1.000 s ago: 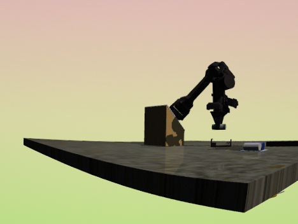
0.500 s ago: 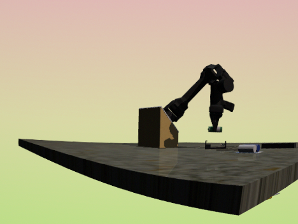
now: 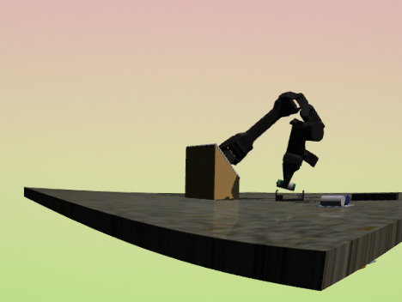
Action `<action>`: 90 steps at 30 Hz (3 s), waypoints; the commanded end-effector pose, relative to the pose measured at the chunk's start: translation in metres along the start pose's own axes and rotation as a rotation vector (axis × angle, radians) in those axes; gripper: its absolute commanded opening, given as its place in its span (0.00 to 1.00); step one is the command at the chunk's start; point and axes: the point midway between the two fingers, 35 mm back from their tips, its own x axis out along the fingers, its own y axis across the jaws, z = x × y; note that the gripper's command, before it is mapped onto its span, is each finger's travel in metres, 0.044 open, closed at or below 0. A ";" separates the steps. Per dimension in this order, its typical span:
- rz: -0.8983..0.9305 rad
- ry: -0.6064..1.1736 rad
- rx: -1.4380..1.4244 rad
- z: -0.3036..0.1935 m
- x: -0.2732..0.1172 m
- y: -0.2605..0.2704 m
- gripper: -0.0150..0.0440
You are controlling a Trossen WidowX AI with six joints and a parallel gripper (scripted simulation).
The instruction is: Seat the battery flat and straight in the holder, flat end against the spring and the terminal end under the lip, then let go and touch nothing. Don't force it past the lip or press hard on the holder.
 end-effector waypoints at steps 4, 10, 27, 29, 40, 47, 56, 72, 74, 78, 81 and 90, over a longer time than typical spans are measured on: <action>0.005 0.064 0.006 0.003 0.005 -0.001 0.39; 0.006 0.118 0.006 0.006 0.009 -0.001 0.39; 0.005 0.260 0.000 0.013 0.016 0.000 0.39; 0.005 0.265 0.000 0.013 0.016 0.000 0.39; 0.005 0.265 0.000 0.021 0.016 0.000 0.39; 0.005 0.266 0.000 0.026 0.015 0.000 0.39; 0.005 0.268 0.000 0.032 0.014 0.000 0.39; 0.004 0.231 0.007 0.036 0.015 -0.002 0.39; 0.004 0.219 0.009 0.035 0.016 -0.002 0.39; 0.004 0.195 0.011 0.035 0.017 -0.003 0.39; 0.004 0.177 0.013 0.034 0.018 -0.003 0.39; 0.004 0.123 0.016 0.033 0.020 -0.004 0.39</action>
